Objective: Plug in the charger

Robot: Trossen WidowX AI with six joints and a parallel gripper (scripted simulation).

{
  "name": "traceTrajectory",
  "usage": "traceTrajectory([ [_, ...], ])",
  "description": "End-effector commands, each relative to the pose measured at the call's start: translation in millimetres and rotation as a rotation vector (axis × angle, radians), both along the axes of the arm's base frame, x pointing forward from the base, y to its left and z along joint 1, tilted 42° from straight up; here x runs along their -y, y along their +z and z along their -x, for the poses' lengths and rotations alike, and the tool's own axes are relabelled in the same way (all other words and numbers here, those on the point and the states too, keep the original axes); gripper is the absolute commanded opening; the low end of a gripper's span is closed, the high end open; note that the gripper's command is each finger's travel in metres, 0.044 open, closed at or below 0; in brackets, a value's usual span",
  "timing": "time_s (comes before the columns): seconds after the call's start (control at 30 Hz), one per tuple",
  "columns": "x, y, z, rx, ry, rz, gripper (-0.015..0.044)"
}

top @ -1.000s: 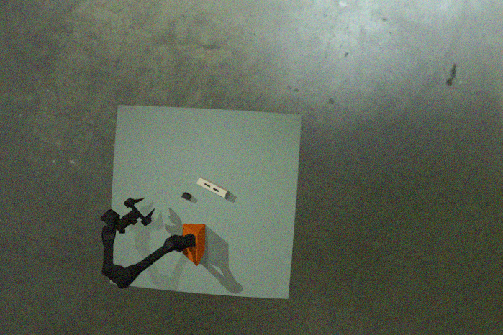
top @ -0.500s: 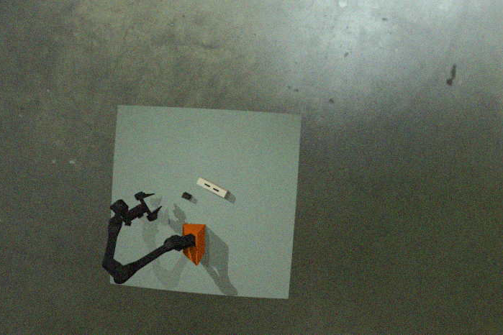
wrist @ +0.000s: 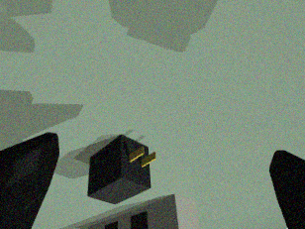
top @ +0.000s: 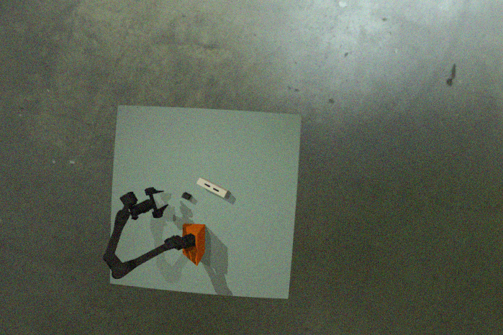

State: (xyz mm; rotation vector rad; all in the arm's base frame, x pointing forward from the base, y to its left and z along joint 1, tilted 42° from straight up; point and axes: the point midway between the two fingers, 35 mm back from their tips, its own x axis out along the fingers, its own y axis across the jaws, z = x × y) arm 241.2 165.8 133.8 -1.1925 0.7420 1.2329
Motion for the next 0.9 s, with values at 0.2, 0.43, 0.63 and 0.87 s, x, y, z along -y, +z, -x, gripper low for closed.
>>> traceTrajectory([
  [0.2, 19, -24, -5, -0.114, -0.063, -0.040, 0.0440],
  [0.43, 33, -38, -9, -0.190, -0.116, -0.080, 0.0440],
  [0.63, 45, -50, -10, -0.251, -0.165, -0.123, 0.0440],
  [0.87, 59, -61, -12, -0.318, -0.225, -0.181, 0.0440],
])
